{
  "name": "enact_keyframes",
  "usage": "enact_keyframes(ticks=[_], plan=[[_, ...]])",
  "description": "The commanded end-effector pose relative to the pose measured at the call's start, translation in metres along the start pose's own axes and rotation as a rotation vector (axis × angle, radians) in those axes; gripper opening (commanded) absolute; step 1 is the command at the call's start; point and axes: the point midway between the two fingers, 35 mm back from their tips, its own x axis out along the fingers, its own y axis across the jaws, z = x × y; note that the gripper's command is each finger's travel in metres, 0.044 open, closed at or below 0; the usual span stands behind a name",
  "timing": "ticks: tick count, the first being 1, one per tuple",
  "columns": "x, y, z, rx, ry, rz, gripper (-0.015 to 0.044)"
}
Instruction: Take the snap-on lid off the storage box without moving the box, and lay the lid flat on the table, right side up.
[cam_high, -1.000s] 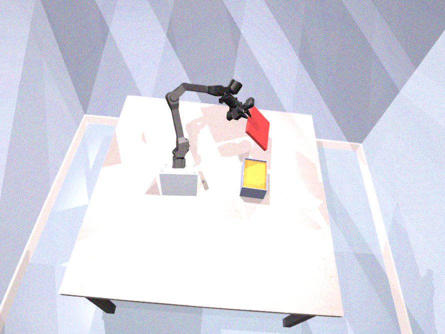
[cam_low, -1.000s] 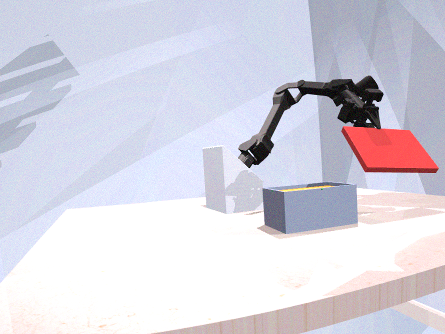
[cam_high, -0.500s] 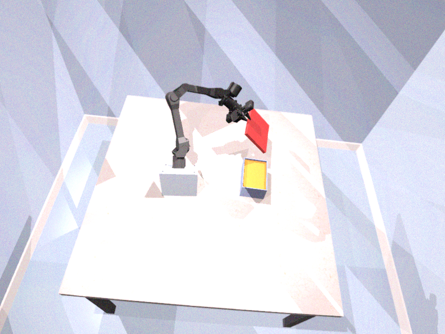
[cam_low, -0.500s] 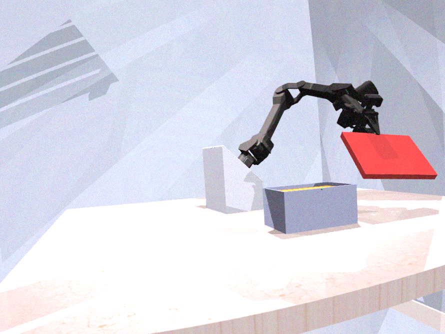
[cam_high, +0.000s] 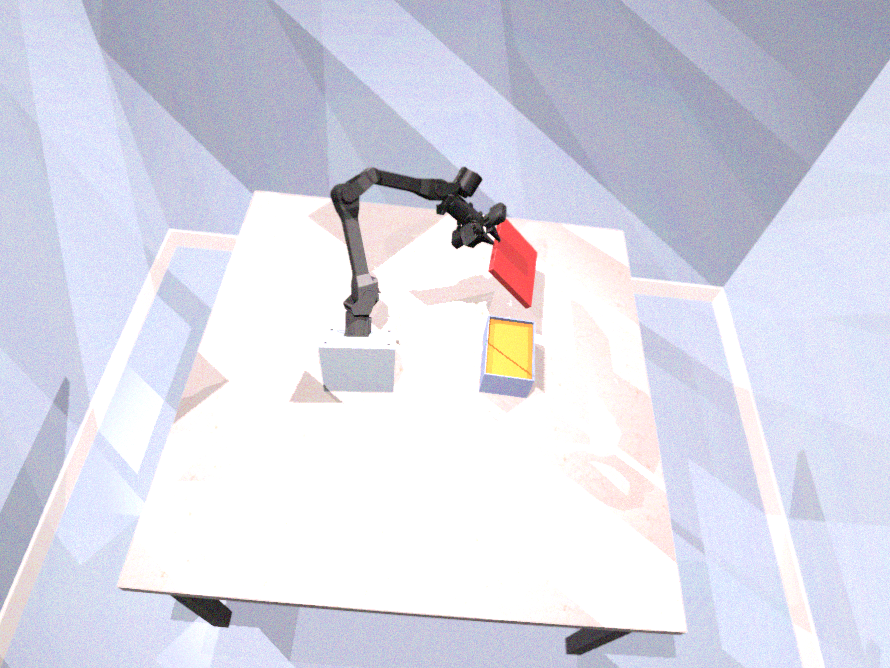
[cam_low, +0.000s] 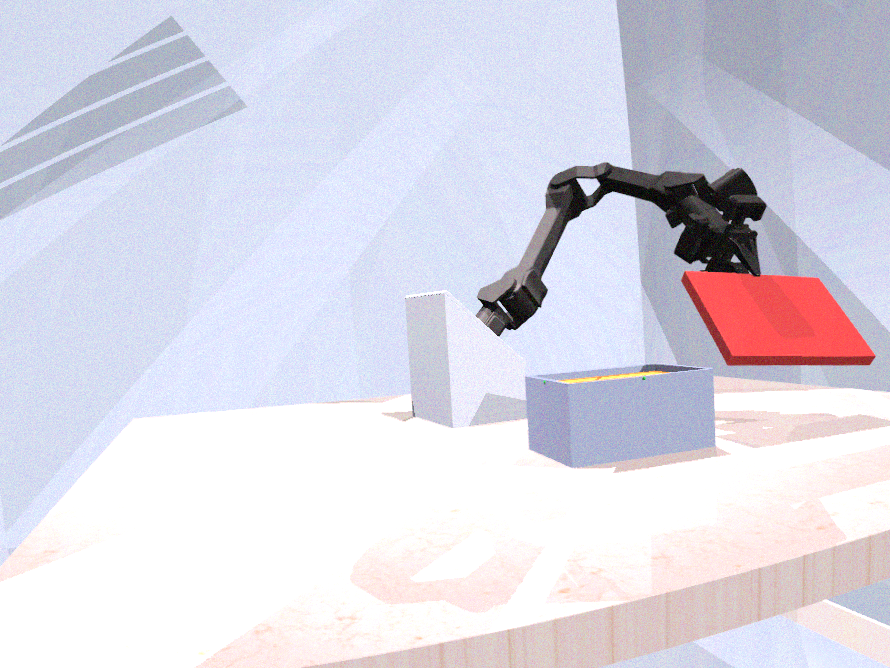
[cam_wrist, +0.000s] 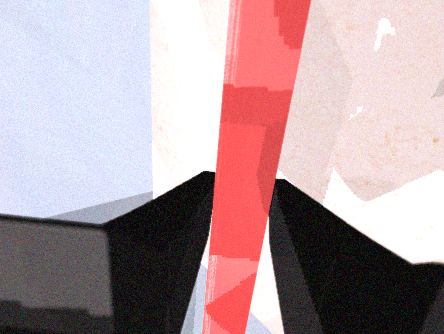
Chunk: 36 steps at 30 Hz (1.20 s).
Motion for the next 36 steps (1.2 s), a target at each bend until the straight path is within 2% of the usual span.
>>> enact_keyframes(ticks=[1, 36], plan=[[0.001, 0.001, 0.001, 0.006, -0.005, 0.015, 0.0], [0.019, -0.02, 0.001, 0.008, -0.004, 0.015, 0.0]])
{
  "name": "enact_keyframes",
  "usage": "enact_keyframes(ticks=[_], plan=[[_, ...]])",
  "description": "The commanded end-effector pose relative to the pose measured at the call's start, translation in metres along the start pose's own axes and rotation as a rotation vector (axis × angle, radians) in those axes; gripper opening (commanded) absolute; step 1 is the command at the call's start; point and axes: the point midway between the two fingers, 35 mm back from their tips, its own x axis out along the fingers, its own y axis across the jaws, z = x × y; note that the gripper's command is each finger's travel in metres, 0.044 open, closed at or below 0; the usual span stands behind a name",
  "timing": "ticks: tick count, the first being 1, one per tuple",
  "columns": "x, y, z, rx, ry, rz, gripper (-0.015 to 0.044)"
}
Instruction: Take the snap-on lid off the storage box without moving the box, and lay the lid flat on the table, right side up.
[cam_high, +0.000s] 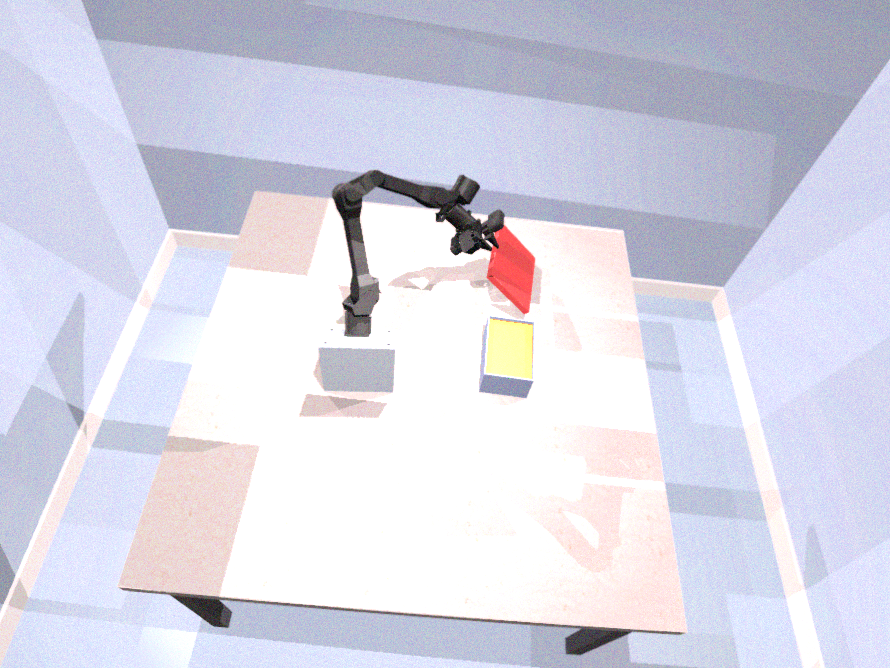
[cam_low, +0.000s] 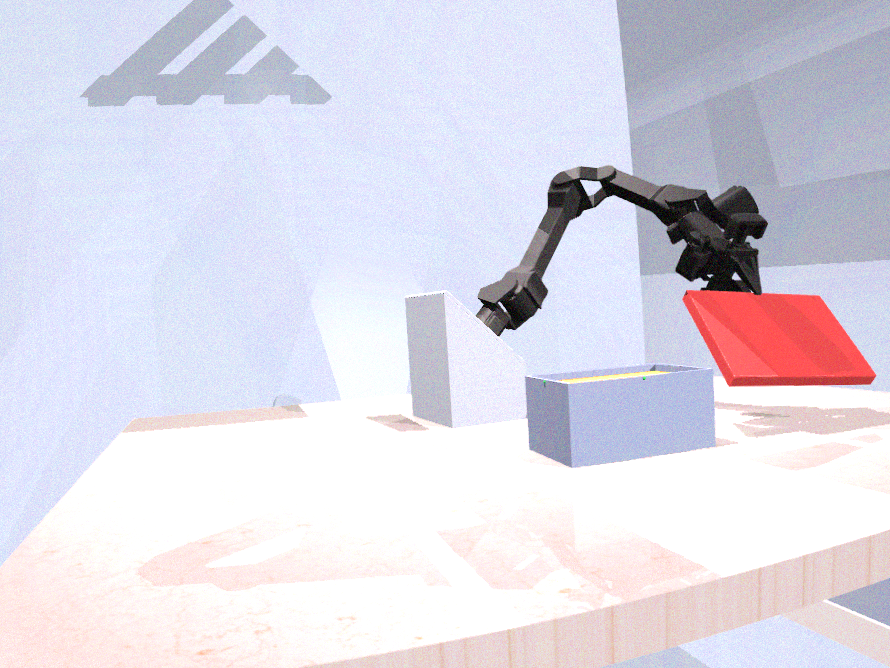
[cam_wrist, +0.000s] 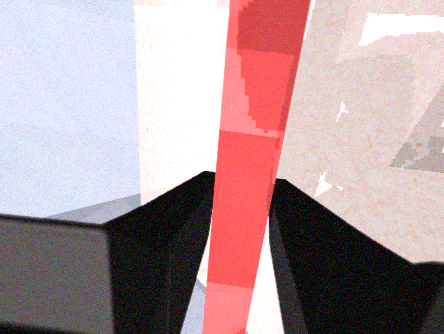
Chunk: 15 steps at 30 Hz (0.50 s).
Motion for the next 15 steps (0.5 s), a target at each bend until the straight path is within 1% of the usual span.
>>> enact_keyframes(ticks=[1, 15], plan=[[0.0024, 0.0006, 0.0015, 0.007, -0.007, 0.013, 0.0], [0.0097, -0.0078, 0.0015, 0.007, -0.007, 0.013, 0.0]])
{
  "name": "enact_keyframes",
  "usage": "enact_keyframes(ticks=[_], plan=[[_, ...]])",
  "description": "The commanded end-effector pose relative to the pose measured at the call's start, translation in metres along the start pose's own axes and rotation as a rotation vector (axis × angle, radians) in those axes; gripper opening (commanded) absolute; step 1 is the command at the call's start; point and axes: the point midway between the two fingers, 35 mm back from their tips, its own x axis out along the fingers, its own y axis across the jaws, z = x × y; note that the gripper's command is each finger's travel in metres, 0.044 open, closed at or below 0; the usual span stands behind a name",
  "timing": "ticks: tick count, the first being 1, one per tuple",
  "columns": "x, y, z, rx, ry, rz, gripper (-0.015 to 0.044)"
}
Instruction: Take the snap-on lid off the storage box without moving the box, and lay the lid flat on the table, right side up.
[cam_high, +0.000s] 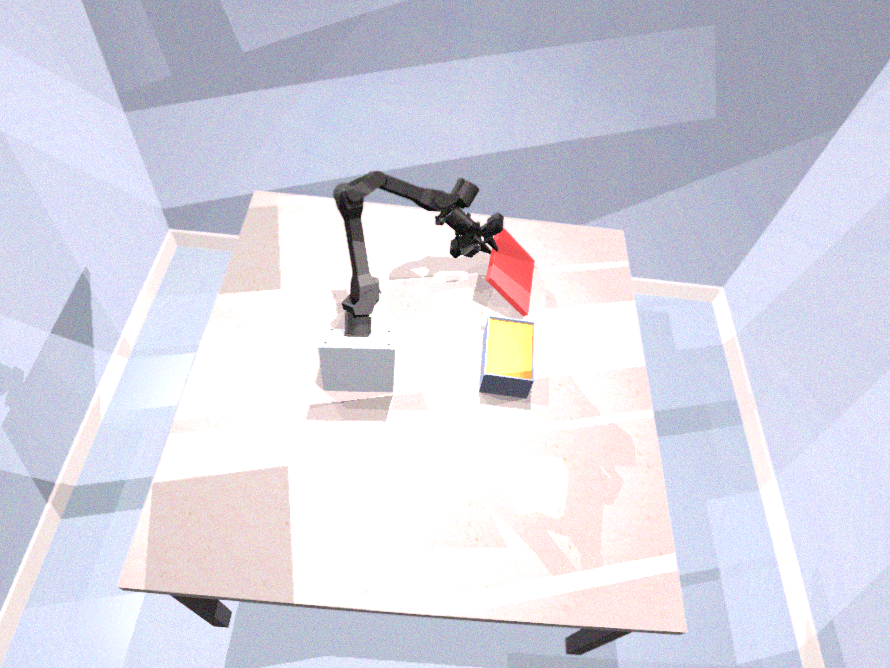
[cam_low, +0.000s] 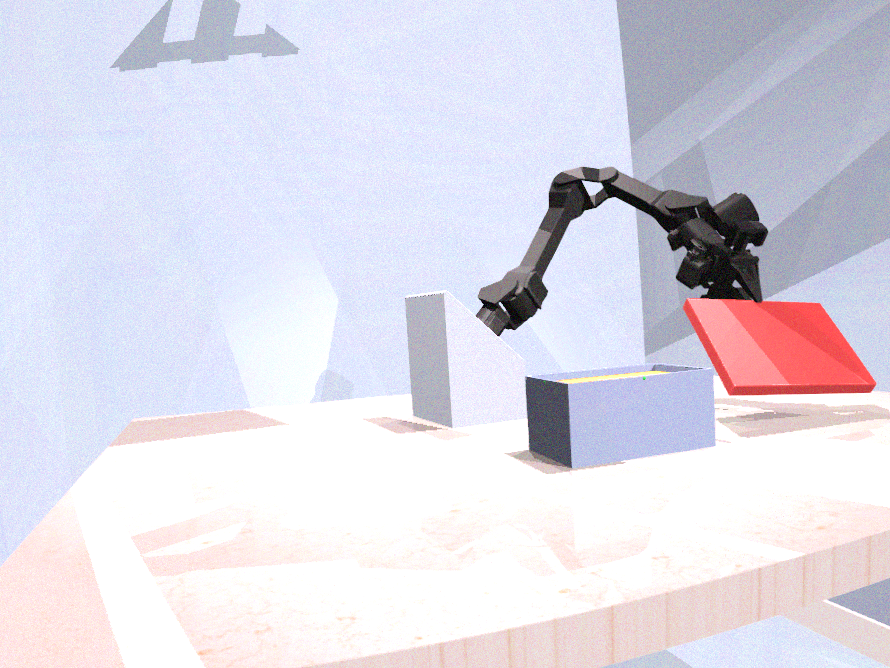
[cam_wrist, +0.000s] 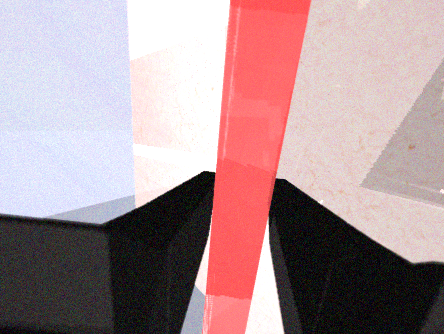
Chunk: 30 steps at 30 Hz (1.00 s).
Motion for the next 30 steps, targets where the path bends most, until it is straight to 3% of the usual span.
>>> enact_keyframes(ticks=[1, 30], plan=[[0.003, 0.001, 0.002, 0.007, -0.007, 0.013, 0.0], [0.018, -0.017, 0.002, 0.008, -0.007, 0.013, 0.0]])
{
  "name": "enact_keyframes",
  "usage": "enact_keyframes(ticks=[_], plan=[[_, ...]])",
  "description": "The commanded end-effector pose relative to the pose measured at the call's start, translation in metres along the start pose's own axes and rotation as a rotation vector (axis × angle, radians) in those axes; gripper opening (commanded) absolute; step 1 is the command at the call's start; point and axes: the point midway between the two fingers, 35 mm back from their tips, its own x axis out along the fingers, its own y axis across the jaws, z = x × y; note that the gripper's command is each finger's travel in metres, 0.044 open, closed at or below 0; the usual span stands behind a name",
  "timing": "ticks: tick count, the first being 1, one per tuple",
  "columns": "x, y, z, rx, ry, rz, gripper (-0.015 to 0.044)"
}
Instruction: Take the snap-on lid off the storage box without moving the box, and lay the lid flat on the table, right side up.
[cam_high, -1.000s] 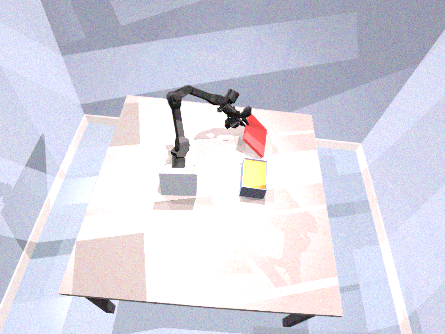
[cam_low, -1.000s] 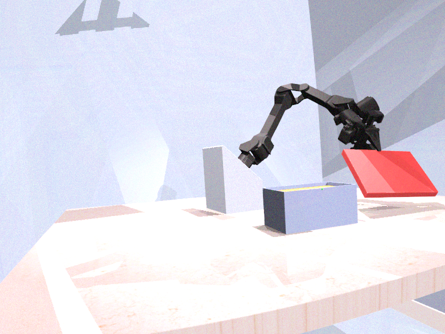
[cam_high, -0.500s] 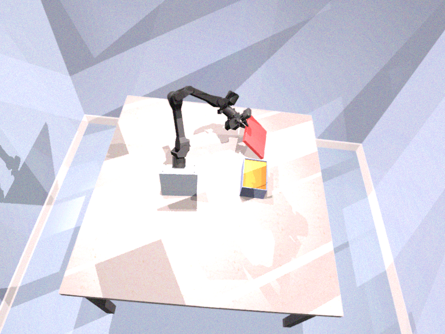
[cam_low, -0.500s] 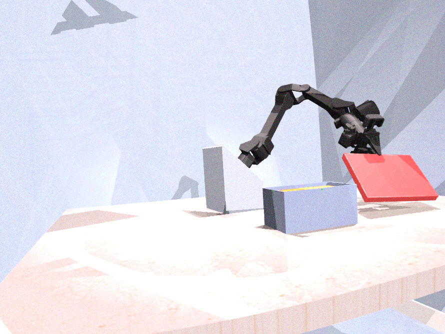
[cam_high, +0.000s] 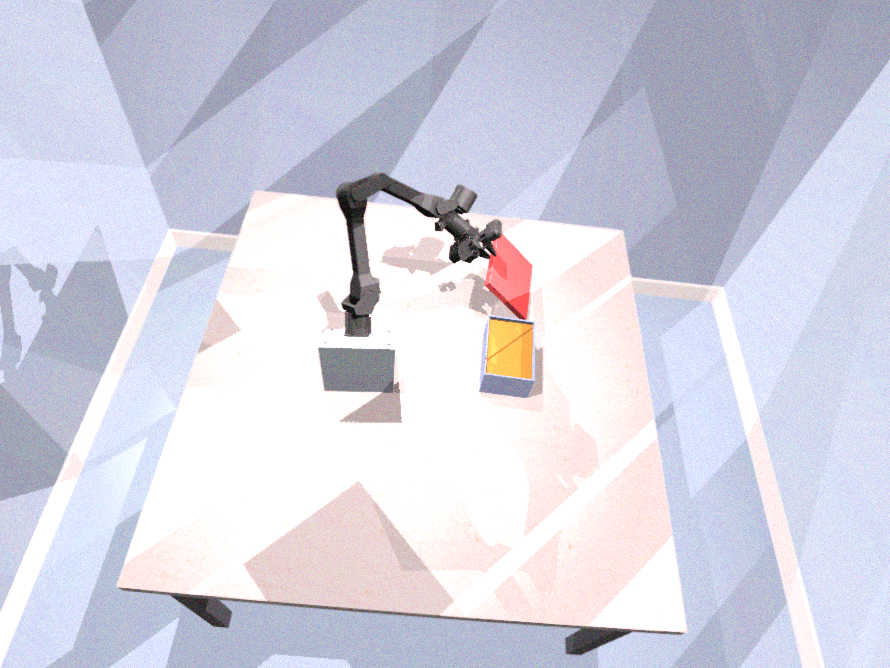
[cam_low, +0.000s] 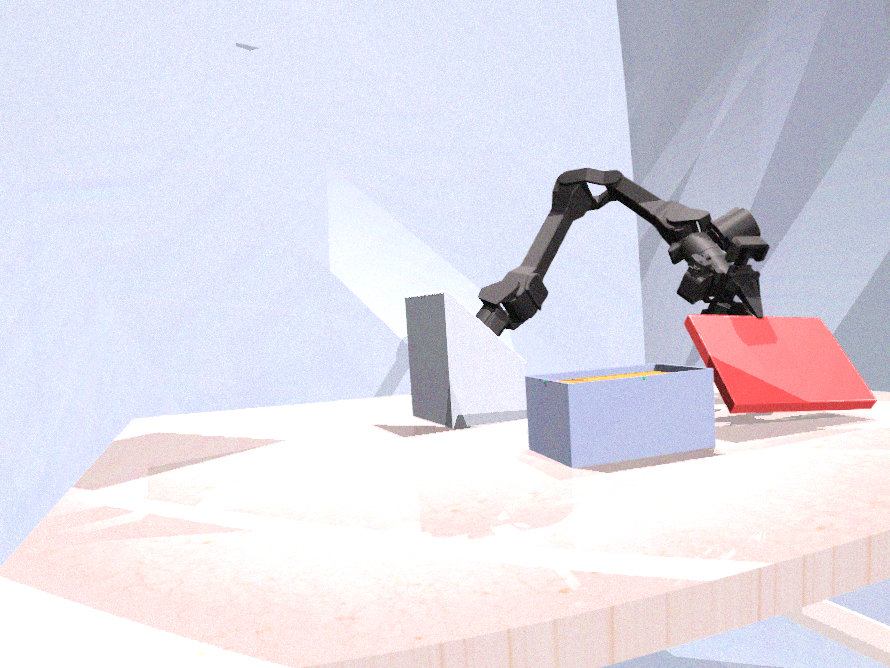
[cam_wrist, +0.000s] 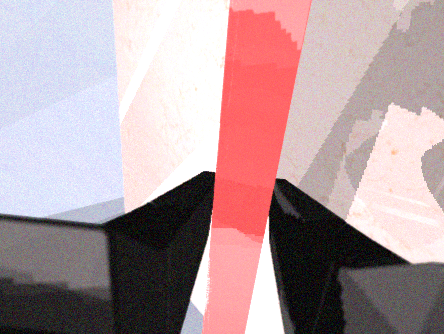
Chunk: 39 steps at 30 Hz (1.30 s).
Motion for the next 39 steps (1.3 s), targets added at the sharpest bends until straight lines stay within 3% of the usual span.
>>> enact_keyframes(ticks=[1, 39], plan=[[0.003, 0.0, 0.002, 0.007, -0.008, 0.013, 0.0], [0.023, -0.023, 0.002, 0.008, -0.008, 0.012, 0.0]])
